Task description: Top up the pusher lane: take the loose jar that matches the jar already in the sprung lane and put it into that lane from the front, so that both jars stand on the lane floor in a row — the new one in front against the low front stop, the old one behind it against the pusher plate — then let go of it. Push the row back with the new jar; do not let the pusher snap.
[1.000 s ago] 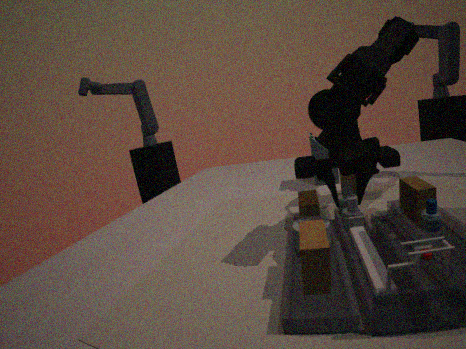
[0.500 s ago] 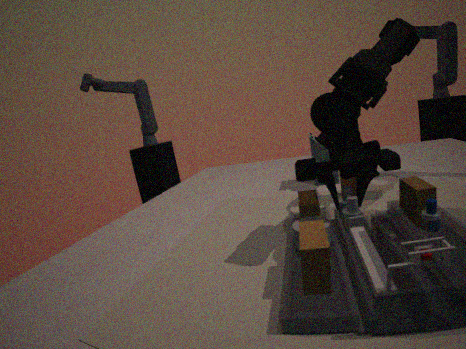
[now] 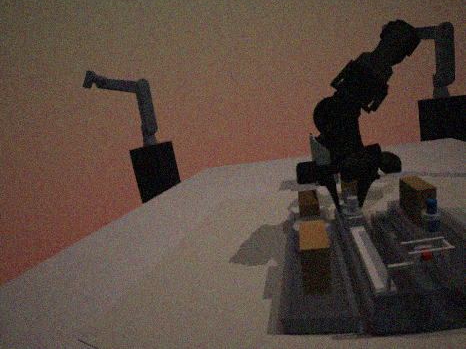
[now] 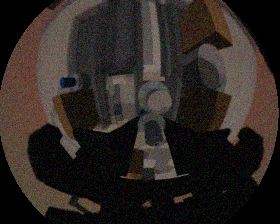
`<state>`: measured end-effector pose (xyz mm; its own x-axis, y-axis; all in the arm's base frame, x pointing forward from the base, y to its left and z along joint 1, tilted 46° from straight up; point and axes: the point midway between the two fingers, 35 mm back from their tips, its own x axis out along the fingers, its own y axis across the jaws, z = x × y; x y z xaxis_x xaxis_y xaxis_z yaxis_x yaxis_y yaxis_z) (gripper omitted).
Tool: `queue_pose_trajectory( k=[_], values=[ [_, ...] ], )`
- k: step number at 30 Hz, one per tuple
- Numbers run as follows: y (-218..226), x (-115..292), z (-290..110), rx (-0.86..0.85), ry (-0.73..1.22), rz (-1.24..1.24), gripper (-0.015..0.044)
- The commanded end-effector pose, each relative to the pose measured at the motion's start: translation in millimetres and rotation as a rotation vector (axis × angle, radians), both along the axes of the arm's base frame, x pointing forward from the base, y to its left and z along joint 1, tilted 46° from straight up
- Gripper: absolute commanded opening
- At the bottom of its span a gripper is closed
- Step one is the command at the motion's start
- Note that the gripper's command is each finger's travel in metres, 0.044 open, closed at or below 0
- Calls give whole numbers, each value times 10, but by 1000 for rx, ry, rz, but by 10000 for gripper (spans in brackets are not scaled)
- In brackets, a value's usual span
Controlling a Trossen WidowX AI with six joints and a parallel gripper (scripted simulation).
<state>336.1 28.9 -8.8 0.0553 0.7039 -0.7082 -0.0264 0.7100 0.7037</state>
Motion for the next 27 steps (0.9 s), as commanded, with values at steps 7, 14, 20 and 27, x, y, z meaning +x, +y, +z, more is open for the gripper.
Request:
queue_pose_trajectory(
  k=[7,14,20,27],
  values=[
    [27,11,6,8,-10,0,0],
    [27,-1,5,8,-10,0,0],
    [27,-11,4,8,-10,0,0],
    [27,-22,3,8,-10,0,0]
  ],
)
